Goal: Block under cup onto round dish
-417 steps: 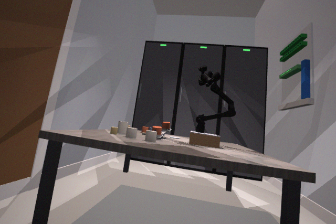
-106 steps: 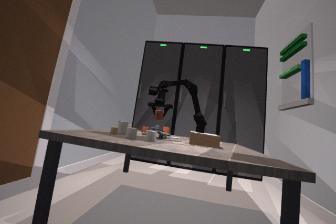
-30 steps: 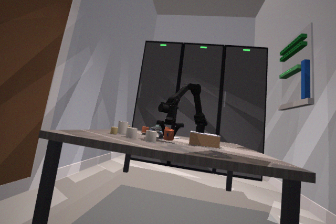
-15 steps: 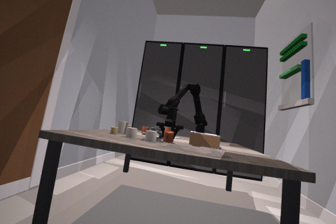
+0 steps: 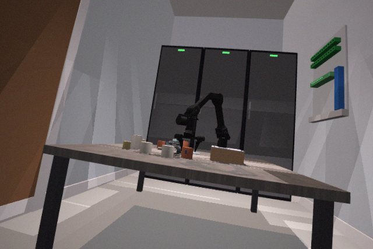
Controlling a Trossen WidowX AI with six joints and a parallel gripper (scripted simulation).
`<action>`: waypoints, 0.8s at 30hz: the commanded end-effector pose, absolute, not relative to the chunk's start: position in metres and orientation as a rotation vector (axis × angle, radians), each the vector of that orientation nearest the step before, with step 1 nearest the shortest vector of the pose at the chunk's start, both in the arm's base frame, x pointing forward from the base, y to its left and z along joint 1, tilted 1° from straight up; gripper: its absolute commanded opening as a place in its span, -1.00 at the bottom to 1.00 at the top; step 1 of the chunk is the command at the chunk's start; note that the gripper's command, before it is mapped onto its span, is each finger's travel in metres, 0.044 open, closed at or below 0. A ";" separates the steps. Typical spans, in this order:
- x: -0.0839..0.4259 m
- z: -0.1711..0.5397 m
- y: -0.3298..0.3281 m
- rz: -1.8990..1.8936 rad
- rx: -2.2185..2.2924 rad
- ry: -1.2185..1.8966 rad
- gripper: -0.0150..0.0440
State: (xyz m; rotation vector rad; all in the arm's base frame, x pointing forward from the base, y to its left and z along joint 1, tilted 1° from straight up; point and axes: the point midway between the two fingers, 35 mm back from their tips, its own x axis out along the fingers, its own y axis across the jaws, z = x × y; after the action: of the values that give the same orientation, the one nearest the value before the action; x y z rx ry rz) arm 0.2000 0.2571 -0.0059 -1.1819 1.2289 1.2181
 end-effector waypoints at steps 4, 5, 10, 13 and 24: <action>0.203 0.030 0.260 1.214 -1.171 1.201 1.00; 0.203 0.030 0.260 1.214 -1.171 1.201 1.00; 0.240 0.045 0.240 1.163 -1.132 1.227 0.64; 0.280 0.064 0.207 1.096 -1.086 1.257 0.39; 0.318 0.080 0.161 1.045 -1.023 1.294 0.39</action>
State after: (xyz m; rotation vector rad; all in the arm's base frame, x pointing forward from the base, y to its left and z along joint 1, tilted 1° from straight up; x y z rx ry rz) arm 0.3159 0.1630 0.0798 -1.0196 1.2928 1.0365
